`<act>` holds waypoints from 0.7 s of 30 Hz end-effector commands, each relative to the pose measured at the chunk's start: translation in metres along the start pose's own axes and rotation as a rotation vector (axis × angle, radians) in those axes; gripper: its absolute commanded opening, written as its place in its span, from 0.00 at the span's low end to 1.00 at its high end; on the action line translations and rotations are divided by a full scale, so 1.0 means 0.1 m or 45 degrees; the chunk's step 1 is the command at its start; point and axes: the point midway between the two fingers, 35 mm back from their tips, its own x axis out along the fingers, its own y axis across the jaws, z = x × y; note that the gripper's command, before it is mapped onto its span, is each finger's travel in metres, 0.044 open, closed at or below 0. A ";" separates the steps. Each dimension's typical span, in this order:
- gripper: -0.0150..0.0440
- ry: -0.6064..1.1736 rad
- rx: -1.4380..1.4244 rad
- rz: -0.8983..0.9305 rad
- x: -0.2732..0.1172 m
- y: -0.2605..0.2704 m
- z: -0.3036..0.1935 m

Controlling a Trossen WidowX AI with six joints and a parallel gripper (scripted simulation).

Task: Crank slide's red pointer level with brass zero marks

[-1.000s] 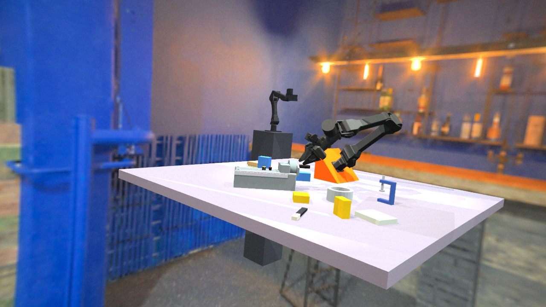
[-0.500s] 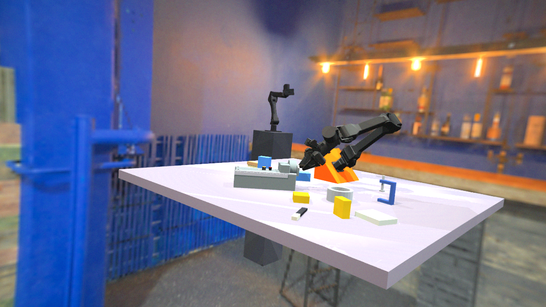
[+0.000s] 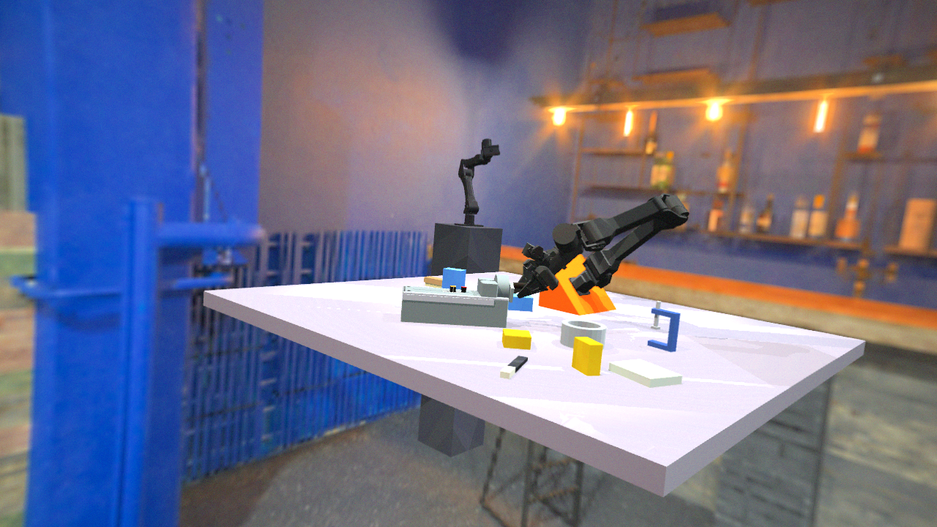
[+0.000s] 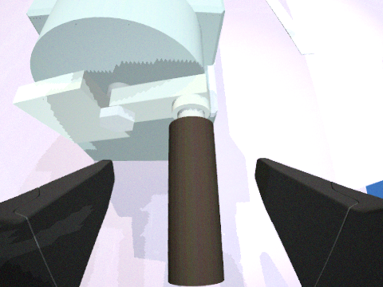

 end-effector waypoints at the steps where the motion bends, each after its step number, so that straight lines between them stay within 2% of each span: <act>1: 0.64 -0.005 0.006 -0.005 0.01 -0.01 0.00; 10: 0.25 -0.005 0.006 -0.005 0.01 -0.01 0.00; 21: 0.25 -0.005 0.006 -0.005 0.02 -0.01 -0.02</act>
